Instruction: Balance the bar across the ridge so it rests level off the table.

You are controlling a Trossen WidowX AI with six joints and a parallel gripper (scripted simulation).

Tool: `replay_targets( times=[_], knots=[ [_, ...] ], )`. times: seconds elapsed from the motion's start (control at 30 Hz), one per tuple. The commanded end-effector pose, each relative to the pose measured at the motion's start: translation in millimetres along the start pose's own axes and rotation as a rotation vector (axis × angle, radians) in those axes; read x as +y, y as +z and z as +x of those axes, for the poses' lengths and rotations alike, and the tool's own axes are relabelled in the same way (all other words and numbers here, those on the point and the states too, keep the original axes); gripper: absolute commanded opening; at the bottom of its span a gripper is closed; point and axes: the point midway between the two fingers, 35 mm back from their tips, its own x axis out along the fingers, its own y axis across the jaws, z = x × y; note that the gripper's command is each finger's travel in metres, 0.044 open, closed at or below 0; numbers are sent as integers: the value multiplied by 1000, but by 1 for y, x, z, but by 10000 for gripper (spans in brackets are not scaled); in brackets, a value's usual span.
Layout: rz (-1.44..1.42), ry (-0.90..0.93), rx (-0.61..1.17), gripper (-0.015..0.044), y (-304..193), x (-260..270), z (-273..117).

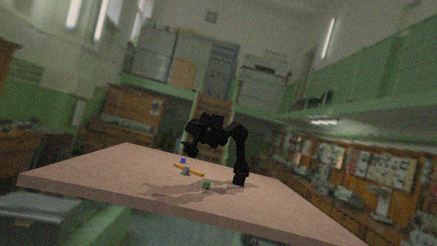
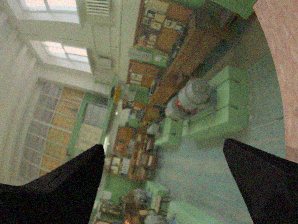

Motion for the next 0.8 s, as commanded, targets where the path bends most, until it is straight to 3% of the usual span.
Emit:
replay_targets(
  times=[0.0,0.1,0.77],
  knots=[
    [-1,-2,-1,374,1,0,0],
    [-18,-28,-13,315,11,-7,0],
    [-153,-446,-106,315,160,-111,-49]
  ],
)
